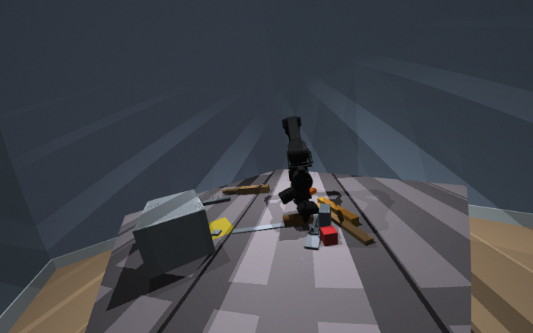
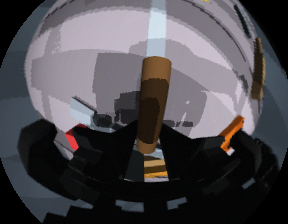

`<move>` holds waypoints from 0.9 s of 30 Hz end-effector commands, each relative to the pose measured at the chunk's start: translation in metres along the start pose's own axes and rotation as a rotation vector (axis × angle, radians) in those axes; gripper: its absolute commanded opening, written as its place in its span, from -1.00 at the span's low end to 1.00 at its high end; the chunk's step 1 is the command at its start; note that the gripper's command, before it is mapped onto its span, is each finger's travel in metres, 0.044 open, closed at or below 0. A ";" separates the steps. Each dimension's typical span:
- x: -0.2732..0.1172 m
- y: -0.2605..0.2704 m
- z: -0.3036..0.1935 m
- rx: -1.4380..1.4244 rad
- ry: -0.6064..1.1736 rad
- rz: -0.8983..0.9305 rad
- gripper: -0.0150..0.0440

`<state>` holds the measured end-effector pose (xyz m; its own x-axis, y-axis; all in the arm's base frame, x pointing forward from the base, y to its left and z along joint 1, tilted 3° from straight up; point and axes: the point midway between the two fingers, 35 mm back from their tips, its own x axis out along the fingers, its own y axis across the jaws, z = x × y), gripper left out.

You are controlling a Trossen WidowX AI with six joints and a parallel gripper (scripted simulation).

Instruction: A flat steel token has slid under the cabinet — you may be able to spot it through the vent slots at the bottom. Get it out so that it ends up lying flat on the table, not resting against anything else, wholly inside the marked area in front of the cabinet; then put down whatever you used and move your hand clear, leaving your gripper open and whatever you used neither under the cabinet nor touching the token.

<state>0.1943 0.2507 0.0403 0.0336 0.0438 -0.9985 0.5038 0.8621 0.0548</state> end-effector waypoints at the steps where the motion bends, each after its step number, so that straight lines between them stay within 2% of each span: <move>1: -0.003 0.009 -0.002 -0.001 0.000 0.017 -0.49; 27: -0.004 0.031 -0.008 0.002 0.000 0.018 -0.49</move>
<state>0.2018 0.2738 0.0423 0.0348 0.0462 -0.9983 0.5070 0.8600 0.0575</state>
